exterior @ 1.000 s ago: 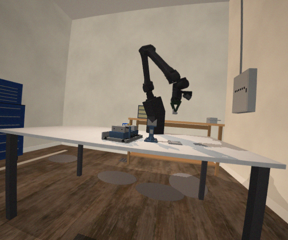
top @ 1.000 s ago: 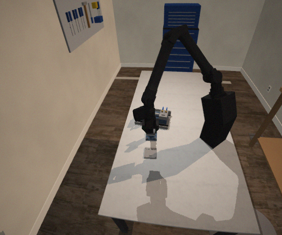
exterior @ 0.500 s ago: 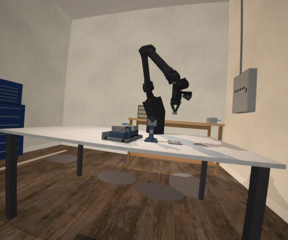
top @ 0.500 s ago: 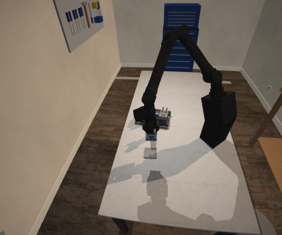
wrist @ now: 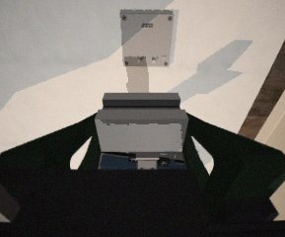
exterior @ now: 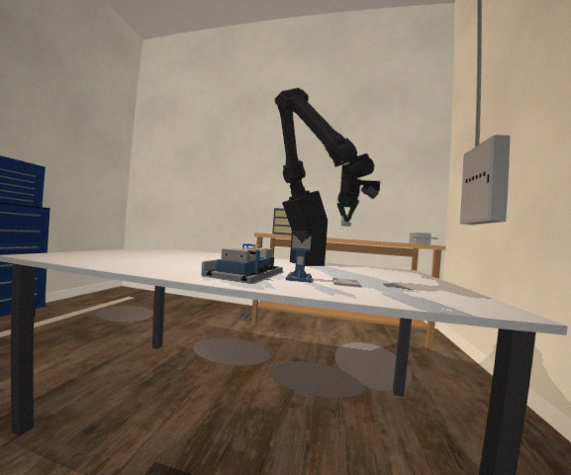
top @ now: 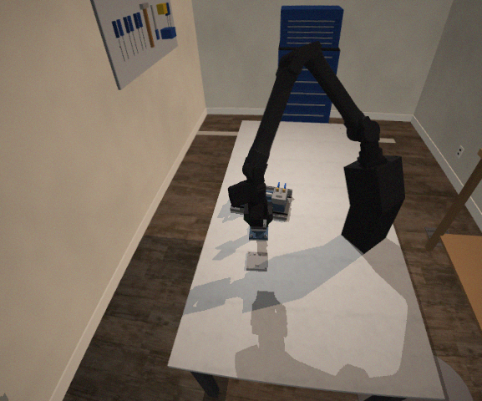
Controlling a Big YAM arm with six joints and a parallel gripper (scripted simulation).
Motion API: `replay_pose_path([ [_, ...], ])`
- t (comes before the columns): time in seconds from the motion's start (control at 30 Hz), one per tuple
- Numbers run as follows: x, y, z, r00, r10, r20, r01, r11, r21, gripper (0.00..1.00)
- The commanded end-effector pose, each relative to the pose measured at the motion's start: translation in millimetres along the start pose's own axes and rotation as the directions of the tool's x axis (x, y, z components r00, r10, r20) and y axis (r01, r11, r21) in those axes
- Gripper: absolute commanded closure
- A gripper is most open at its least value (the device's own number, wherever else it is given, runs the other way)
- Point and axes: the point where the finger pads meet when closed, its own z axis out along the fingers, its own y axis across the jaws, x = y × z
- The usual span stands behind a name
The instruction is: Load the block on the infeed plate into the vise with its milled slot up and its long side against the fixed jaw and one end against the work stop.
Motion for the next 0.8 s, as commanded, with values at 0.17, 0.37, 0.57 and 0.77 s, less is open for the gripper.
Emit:
replay_pose_path([
  [0.17, -3, -15, -21.3, 1.0, 0.017, 0.016, -0.017, 0.999, 0.037, 1.0],
  [0.37, 8, -19, -16.5, 1.0, 0.02, 0.011, -0.02, 0.999, 0.03, 1.0],
  [0.57, 9, -17, -16.8, 1.0, 0.012, 0.017, -0.012, 0.999, 0.035, 1.0],
  [0.77, 20, -21, -14.0, 1.0, 0.024, 0.02, -0.025, 0.999, 0.038, 1.0],
])
